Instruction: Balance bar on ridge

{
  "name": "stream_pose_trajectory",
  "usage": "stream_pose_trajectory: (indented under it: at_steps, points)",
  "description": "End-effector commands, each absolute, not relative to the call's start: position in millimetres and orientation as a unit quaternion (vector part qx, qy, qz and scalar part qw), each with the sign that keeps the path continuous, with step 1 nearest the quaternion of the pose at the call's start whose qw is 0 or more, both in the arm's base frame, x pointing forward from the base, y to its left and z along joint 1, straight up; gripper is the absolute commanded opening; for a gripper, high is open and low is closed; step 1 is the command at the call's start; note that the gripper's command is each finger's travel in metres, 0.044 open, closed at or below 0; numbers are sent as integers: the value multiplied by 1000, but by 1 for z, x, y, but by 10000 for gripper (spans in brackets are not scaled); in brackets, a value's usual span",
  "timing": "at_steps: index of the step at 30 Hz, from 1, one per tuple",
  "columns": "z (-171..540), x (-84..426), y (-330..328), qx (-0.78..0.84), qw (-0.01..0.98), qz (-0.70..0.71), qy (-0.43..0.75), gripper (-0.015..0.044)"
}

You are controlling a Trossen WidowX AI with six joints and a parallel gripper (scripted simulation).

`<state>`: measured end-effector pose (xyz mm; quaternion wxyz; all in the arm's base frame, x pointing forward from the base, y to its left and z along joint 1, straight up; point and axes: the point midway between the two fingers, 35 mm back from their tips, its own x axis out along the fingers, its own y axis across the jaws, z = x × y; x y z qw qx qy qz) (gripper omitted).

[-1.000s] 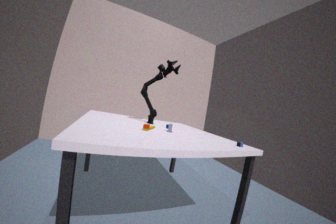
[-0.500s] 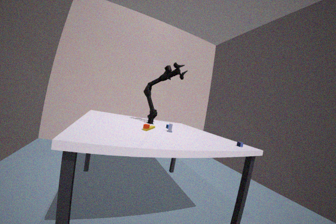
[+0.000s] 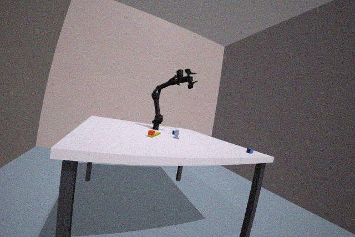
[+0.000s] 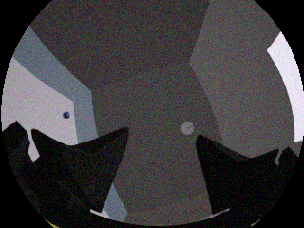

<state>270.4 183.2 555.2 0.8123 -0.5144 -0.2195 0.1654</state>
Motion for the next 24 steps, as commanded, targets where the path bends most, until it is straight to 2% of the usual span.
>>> stream_pose_trajectory:
  at_steps: [1,12,24]
  points:
    - [529,296,180,-573,783,165,-177,315]
    - [457,356,147,-702,687,179,-52,315]
    - [374,397,91,-788,563,238,79,315]
